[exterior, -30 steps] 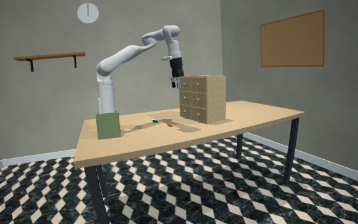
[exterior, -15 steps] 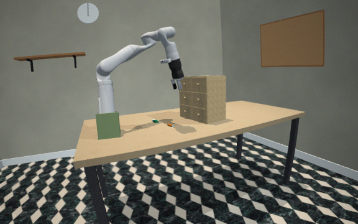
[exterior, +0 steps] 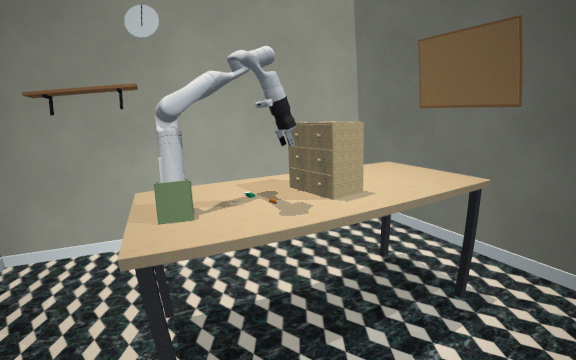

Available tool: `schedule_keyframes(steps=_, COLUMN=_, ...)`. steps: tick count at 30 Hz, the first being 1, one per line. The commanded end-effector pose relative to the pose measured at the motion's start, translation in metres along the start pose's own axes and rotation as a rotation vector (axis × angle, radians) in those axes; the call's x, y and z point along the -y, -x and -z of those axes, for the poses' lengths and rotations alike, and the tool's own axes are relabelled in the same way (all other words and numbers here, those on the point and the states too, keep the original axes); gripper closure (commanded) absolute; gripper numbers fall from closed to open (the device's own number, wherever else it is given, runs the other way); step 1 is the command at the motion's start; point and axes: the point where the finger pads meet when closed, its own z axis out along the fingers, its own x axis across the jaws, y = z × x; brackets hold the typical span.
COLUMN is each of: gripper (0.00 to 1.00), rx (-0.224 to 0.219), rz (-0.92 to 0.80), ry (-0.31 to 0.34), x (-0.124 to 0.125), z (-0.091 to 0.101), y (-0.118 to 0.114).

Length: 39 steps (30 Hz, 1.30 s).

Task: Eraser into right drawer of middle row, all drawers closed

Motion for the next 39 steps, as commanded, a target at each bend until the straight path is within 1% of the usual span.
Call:
schedule_keyframes(steps=1, gripper=0.0, rx=0.0, rz=-0.012, ry=0.023, x=0.002, z=-0.001, y=0.0)
schedule_keyframes(steps=5, gripper=0.0, rx=0.001, rz=-0.012, ry=0.059, x=0.001, z=-0.004, y=0.001)
schedule_keyframes(steps=7, gripper=0.0, rx=0.001, rz=-0.012, ry=0.059, x=0.001, z=-0.004, y=0.001)
schedule_keyframes(steps=22, gripper=0.0, rx=0.001, rz=-0.012, ry=0.195, x=-0.001, z=-0.018, y=0.001)
schedule_keyframes(steps=24, gripper=0.0, rx=0.001, rz=-0.012, ry=0.195, x=-0.001, z=-0.018, y=0.001)
schedule_keyframes(steps=39, gripper=0.0, rx=0.001, rz=-0.012, ry=0.337, x=-0.004, z=-0.032, y=0.001)
